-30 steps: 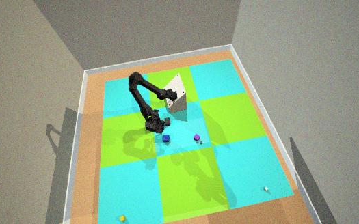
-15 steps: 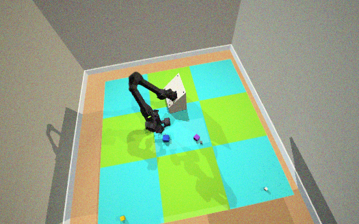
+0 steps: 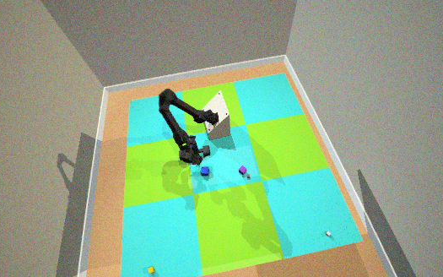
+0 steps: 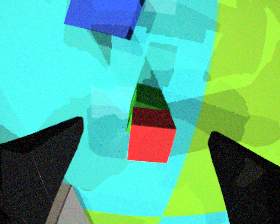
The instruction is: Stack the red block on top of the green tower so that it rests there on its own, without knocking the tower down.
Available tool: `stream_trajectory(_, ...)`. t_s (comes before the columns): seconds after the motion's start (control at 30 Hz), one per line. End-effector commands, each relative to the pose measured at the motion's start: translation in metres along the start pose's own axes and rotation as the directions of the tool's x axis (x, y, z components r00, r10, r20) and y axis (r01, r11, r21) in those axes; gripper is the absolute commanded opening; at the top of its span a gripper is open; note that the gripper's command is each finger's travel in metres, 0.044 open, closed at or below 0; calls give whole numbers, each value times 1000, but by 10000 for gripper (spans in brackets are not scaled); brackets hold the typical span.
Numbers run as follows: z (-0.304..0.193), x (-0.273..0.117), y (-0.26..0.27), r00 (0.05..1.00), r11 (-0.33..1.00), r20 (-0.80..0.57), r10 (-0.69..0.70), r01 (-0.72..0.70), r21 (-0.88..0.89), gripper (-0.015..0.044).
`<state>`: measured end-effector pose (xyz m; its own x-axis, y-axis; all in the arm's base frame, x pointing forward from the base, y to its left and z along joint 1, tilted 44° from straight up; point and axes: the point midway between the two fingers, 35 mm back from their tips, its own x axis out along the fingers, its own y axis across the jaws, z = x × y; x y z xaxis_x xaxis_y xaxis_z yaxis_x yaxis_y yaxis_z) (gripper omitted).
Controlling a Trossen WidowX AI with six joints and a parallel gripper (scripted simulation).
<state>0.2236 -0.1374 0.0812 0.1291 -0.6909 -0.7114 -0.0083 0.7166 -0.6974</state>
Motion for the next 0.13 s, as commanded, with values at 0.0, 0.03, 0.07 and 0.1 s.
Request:
stream_trajectory(0.0,0,0,0,1000,1000,1,0,0,1,440)
stream_trajectory(0.03,0,0,0,1000,1000,1,0,0,1,440)
stream_trajectory(0.07,0,0,0,1000,1000,1,0,0,1,440)
stream_trajectory(0.1,0,0,0,1000,1000,1,0,0,1,440)
